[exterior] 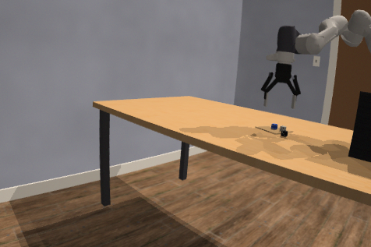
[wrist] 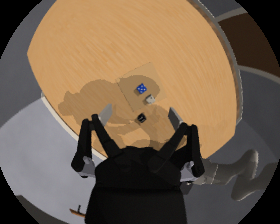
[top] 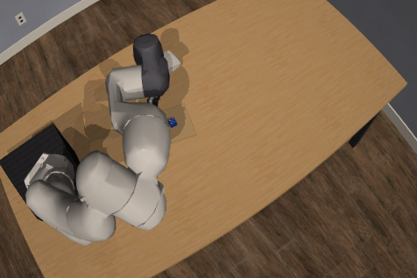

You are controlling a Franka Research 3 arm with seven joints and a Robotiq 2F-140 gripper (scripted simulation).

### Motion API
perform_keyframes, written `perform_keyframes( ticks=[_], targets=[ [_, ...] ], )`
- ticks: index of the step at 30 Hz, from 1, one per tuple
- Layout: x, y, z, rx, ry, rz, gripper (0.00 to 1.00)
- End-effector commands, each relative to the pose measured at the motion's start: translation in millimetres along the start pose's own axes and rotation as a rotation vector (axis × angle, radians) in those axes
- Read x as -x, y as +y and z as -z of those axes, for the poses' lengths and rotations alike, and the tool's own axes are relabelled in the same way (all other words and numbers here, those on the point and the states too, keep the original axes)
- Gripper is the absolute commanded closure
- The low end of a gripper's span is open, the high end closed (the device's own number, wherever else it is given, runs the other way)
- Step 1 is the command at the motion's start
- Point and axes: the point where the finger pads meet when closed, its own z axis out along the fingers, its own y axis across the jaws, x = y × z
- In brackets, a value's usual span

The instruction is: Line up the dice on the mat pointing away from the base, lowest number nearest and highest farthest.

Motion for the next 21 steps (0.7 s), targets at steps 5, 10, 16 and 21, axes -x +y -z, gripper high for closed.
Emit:
perform_keyframes(
  ticks=[5, 10, 16, 21],
  targets=[
    [7.7, -0.9, -1.3, -0.005, 0.005, -0.225, 0.0],
    [11.4, -0.9, -1.6, -0.005, 0.004, -0.317, 0.0],
    [13.9, -0.9, -1.9, -0.005, 0.004, -0.38, 0.0],
    [17.7, -0.8, -2.3, -0.006, 0.003, -0.475, 0.0]
  ],
)
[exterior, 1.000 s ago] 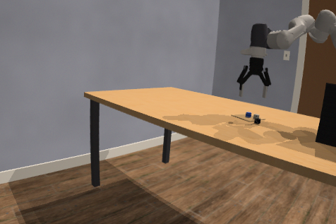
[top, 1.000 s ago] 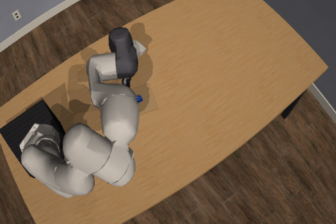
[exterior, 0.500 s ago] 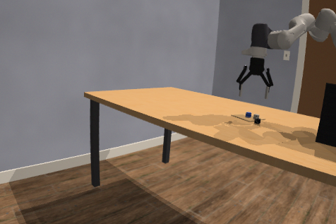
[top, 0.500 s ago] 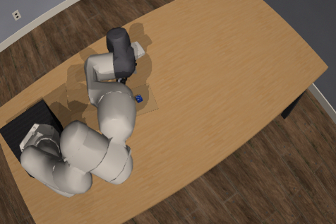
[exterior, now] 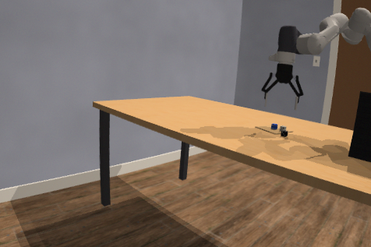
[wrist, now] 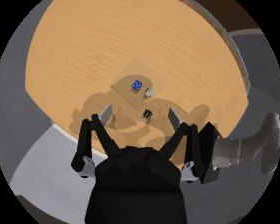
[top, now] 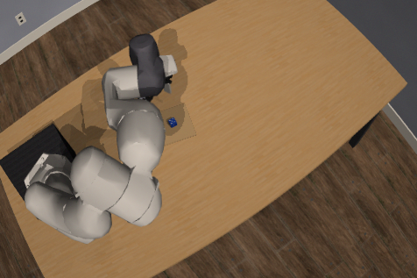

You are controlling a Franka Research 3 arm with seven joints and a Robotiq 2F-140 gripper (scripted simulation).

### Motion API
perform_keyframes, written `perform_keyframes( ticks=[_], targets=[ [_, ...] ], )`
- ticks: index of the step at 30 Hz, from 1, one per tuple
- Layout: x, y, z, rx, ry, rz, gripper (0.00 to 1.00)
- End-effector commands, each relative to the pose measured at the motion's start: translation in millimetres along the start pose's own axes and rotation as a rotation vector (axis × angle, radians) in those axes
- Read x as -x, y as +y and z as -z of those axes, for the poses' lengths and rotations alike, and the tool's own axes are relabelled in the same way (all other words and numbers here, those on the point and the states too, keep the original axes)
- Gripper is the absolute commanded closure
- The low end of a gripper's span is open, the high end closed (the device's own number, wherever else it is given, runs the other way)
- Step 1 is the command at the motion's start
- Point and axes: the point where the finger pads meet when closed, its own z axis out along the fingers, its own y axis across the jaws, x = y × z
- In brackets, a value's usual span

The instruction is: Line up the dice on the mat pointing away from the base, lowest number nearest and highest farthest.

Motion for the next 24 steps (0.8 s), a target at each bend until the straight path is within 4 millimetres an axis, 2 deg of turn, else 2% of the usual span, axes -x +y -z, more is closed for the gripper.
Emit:
perform_keyframes(
  ticks=[1, 24],
  targets=[
    [5.4, 0.8, -1.0, -0.007, 0.003, -0.173, 0.0],
    [18.4, 6.1, -2.6, -0.007, 0.001, -0.539, 0.0]
  ],
)
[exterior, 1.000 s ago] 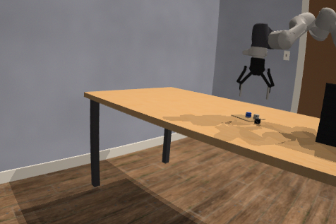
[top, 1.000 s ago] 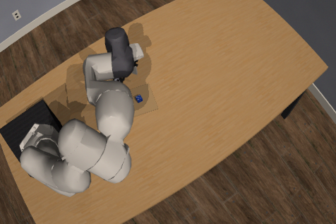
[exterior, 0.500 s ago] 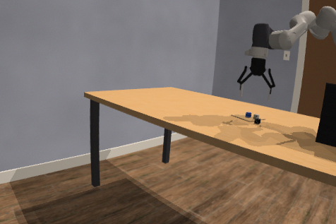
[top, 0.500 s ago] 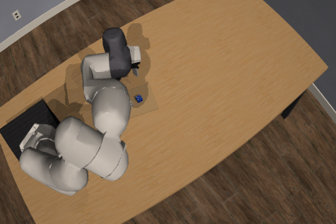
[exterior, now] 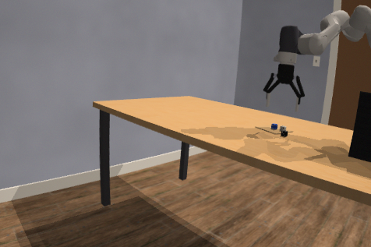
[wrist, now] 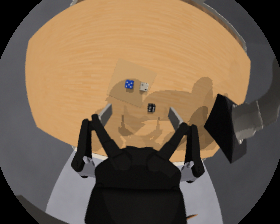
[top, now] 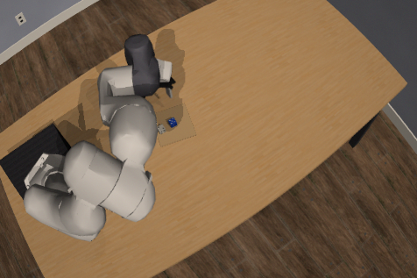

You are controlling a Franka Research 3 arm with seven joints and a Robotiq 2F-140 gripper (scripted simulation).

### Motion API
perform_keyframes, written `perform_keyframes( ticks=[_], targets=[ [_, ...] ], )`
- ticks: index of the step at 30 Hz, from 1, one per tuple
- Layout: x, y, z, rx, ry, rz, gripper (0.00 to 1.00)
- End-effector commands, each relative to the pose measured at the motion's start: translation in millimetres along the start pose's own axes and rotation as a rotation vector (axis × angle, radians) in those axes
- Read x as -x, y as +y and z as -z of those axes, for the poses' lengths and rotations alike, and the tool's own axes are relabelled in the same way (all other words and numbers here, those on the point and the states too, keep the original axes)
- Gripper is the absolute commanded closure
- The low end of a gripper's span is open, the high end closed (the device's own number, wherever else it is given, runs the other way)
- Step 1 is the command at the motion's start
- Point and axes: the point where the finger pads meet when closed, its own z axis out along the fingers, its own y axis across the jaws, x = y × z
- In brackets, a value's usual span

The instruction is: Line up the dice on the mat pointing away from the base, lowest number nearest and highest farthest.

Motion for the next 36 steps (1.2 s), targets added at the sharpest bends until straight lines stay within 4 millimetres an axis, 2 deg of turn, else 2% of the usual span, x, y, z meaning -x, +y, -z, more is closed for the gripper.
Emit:
perform_keyframes(
  ticks=[1, 36],
  targets=[
    [4.0, 2.2, -1.0, -0.008, 0.0, -0.16, 0.0],
    [18.1, 17.5, -3.7, -0.008, -0.002, -0.734, 0.0]
  ],
)
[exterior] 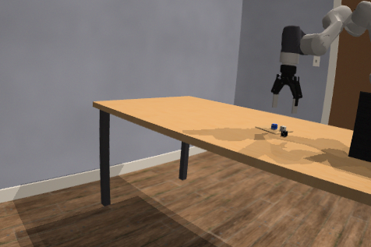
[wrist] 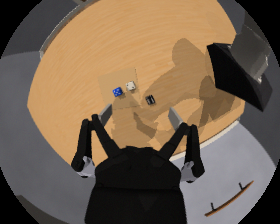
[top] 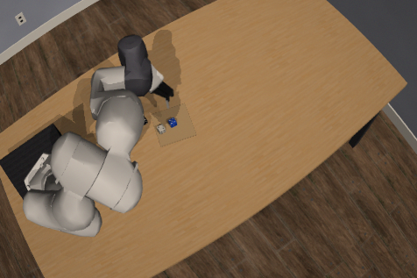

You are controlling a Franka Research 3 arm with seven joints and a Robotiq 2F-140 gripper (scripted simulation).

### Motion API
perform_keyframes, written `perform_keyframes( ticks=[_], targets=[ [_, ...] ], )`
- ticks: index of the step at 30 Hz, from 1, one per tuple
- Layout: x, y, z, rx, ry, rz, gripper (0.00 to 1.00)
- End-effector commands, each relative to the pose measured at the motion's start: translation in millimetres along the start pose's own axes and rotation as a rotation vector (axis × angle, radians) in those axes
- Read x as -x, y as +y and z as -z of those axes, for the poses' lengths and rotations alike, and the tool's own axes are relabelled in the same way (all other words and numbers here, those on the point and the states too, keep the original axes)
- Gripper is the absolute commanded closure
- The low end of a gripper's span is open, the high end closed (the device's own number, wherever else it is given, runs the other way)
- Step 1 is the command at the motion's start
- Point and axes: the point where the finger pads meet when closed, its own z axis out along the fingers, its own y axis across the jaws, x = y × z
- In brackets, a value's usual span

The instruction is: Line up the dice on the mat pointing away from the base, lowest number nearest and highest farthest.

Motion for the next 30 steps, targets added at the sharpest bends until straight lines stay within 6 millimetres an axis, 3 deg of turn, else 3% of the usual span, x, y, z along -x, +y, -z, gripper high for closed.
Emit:
perform_keyframes(
  ticks=[1, 30],
  targets=[
    [2.1, 4.3, -1.0, -0.007, -0.006, -0.174, 0.0],
    [3.8, 20.3, -3.5, -0.007, -0.007, -0.652, 0.0]
  ],
)
